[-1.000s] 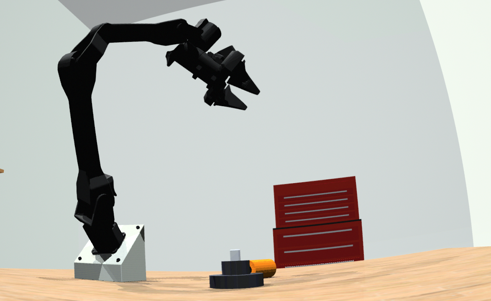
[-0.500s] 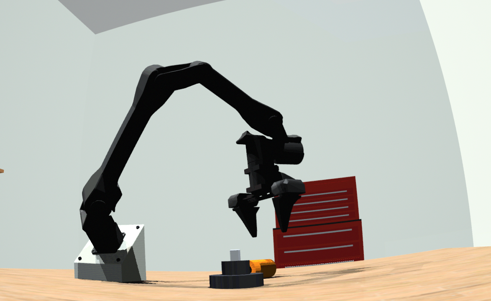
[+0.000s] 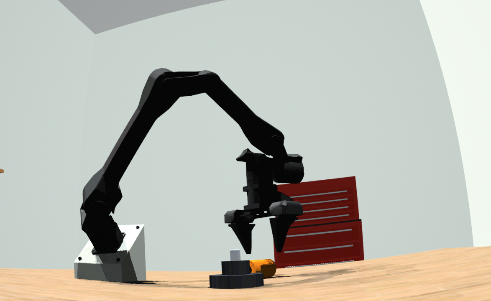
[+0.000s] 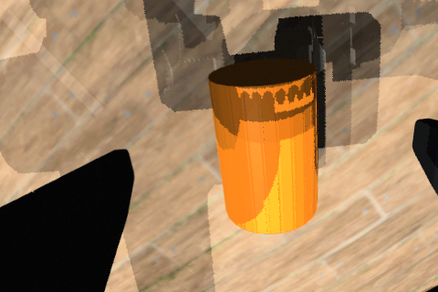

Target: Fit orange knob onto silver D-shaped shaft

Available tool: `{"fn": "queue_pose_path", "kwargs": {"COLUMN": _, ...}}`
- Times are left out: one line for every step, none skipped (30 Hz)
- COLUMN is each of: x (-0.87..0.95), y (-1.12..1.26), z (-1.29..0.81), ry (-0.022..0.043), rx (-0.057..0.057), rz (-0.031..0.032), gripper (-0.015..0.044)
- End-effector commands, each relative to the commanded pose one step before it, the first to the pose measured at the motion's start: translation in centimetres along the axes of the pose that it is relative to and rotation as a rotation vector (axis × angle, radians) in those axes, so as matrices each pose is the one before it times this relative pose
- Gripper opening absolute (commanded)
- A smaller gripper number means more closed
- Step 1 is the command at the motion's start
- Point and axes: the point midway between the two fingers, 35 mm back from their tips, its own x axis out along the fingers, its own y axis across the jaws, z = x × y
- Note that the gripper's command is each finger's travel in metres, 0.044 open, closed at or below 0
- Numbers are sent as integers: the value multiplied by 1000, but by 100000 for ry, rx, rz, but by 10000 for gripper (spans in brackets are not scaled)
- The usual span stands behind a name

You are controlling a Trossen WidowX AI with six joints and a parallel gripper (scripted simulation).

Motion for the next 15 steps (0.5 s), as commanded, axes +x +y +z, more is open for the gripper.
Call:
{"fn": "queue_pose_path", "kwargs": {"x": 456, "y": -55, "z": 83, "ry": -117, "rx": -727, "rz": -715, "gripper": 440}}
{"fn": "queue_pose_path", "kwargs": {"x": 166, "y": -3, "z": 7, "ry": -1, "rx": 0, "rz": -3, "gripper": 440}}
{"fn": "queue_pose_path", "kwargs": {"x": 165, "y": -3, "z": 6, "ry": 0, "rx": 0, "rz": -3, "gripper": 440}}
{"fn": "queue_pose_path", "kwargs": {"x": 165, "y": -2, "z": 5, "ry": 1, "rx": 1, "rz": -3, "gripper": 440}}
{"fn": "queue_pose_path", "kwargs": {"x": 165, "y": -2, "z": 4, "ry": 1, "rx": 1, "rz": -4, "gripper": 440}}
{"fn": "queue_pose_path", "kwargs": {"x": 165, "y": -1, "z": 3, "ry": 2, "rx": 1, "rz": -4, "gripper": 440}}
{"fn": "queue_pose_path", "kwargs": {"x": 165, "y": 1, "z": 3, "ry": 2, "rx": 1, "rz": -4, "gripper": 440}}
{"fn": "queue_pose_path", "kwargs": {"x": 164, "y": 1, "z": 2, "ry": 3, "rx": 1, "rz": -4, "gripper": 440}}
{"fn": "queue_pose_path", "kwargs": {"x": 164, "y": 1, "z": 1, "ry": 3, "rx": 1, "rz": -4, "gripper": 440}}
{"fn": "queue_pose_path", "kwargs": {"x": 164, "y": 2, "z": 0, "ry": 4, "rx": 1, "rz": -5, "gripper": 440}}
{"fn": "queue_pose_path", "kwargs": {"x": 164, "y": 2, "z": -1, "ry": 5, "rx": 1, "rz": -5, "gripper": 440}}
{"fn": "queue_pose_path", "kwargs": {"x": 164, "y": 3, "z": -1, "ry": 5, "rx": 1, "rz": -5, "gripper": 440}}
{"fn": "queue_pose_path", "kwargs": {"x": 163, "y": 3, "z": -2, "ry": 6, "rx": 1, "rz": -5, "gripper": 440}}
{"fn": "queue_pose_path", "kwargs": {"x": 163, "y": 3, "z": -3, "ry": 6, "rx": 1, "rz": -5, "gripper": 440}}
{"fn": "queue_pose_path", "kwargs": {"x": 163, "y": 4, "z": -4, "ry": 7, "rx": 2, "rz": -5, "gripper": 440}}
